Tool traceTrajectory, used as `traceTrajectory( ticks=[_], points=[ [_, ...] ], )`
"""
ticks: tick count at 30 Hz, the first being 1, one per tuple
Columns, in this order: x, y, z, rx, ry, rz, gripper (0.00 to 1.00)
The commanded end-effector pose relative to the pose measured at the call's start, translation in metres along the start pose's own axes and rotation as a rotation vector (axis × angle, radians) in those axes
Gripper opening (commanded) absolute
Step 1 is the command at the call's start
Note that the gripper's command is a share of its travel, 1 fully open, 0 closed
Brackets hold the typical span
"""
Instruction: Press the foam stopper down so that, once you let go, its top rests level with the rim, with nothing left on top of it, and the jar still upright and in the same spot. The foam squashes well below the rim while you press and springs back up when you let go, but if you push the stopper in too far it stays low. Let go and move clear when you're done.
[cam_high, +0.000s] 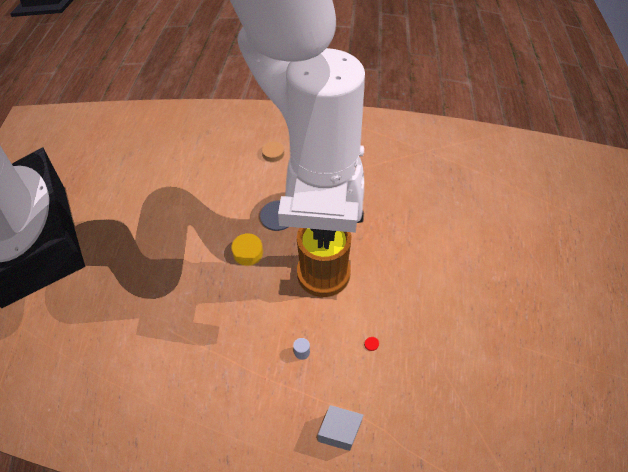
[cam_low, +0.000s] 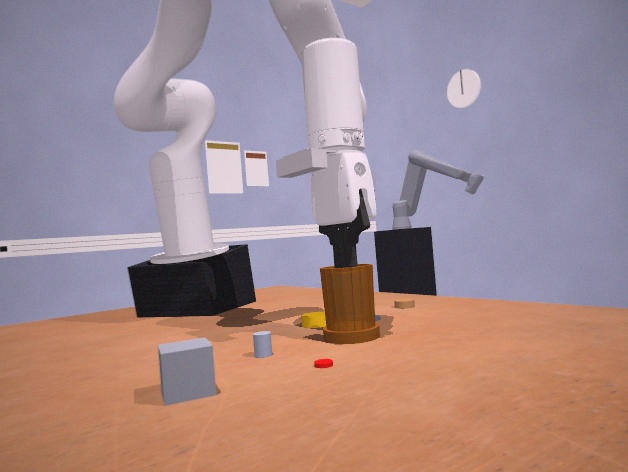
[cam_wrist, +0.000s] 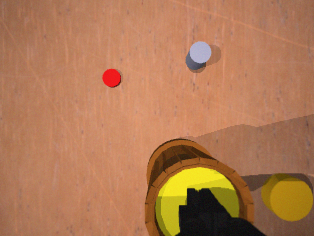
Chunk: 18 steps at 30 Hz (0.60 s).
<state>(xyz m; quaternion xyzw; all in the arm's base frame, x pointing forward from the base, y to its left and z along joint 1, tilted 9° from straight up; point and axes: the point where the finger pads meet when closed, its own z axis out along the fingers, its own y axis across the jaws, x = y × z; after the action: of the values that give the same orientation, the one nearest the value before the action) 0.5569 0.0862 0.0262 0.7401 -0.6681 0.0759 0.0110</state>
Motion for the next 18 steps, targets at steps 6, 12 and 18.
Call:
traceTrajectory(
  ticks=[6,12,18],
  points=[
    [-0.0001,-0.0008,0.0042,0.002,0.0,0.0,0.0],
    [-0.0001,-0.0008,0.006,0.002,0.0,0.0,0.0],
    [-0.0001,-0.0008,0.0082,0.002,0.0,0.0,0.0]
  ],
)
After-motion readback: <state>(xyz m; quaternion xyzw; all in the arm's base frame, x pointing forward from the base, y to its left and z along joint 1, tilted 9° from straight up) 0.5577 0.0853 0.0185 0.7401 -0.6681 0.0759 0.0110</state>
